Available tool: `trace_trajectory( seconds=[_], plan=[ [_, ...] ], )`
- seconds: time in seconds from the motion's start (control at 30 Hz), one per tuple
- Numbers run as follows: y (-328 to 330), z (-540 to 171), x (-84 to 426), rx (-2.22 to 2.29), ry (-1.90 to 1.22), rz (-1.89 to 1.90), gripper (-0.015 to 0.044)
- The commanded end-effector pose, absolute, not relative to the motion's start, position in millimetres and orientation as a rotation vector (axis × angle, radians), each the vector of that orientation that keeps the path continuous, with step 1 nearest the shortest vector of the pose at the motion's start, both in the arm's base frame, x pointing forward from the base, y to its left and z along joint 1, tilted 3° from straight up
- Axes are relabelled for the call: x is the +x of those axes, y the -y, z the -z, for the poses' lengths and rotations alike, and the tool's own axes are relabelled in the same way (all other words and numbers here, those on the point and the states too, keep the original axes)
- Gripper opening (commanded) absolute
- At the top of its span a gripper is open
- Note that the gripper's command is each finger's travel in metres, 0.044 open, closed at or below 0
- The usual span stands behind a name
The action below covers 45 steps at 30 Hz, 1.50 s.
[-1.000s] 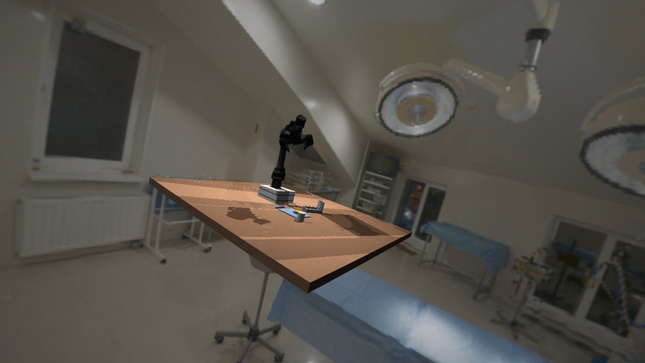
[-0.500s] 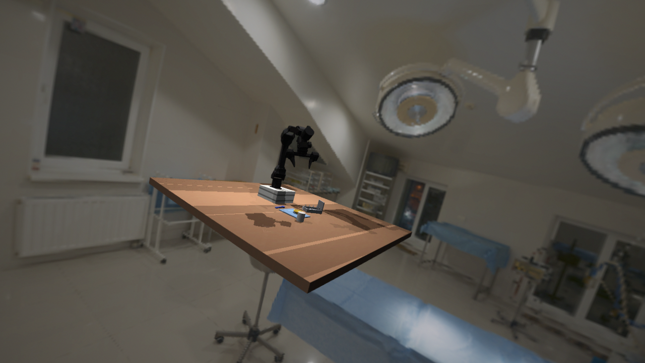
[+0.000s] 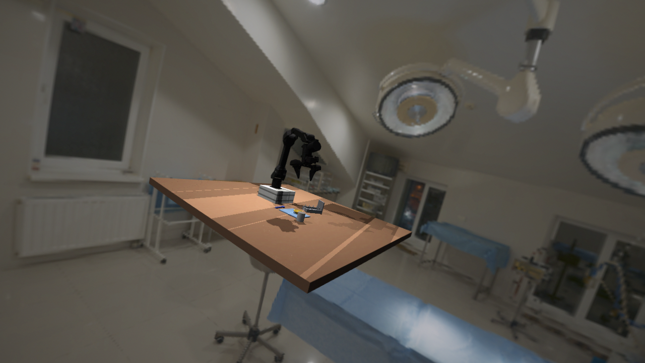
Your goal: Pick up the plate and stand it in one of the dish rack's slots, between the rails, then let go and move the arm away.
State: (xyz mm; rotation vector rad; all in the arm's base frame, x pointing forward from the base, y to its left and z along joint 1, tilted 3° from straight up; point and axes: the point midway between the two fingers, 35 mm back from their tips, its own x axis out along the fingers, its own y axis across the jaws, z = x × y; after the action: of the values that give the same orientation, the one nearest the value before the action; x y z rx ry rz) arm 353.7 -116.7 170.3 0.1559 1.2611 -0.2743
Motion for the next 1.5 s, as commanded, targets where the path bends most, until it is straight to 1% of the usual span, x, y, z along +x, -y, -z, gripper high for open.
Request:
trace_trajectory(
  seconds=[0.0, 0.33, 0.53, 0.67, 0.8, 1.47],
  plan=[
    [100.8, -155.0, 349.0, 0.093, -1.359, 0.181, 0.0400],
    [65.8, -125.9, 329.8, -0.058, -1.576, -0.054, 0.0400],
    [63.8, -121.5, 328.8, -0.068, -1.590, -0.071, 0.0400],
    [66.8, -65.8, 332.7, -0.068, -1.590, -0.070, 0.0400],
    [67.7, -12.1, 325.9, -0.068, -1.590, -0.070, 0.0400],
    [64.1, 9.5, 324.8, -0.068, -1.590, -0.071, 0.0400]
  ],
)
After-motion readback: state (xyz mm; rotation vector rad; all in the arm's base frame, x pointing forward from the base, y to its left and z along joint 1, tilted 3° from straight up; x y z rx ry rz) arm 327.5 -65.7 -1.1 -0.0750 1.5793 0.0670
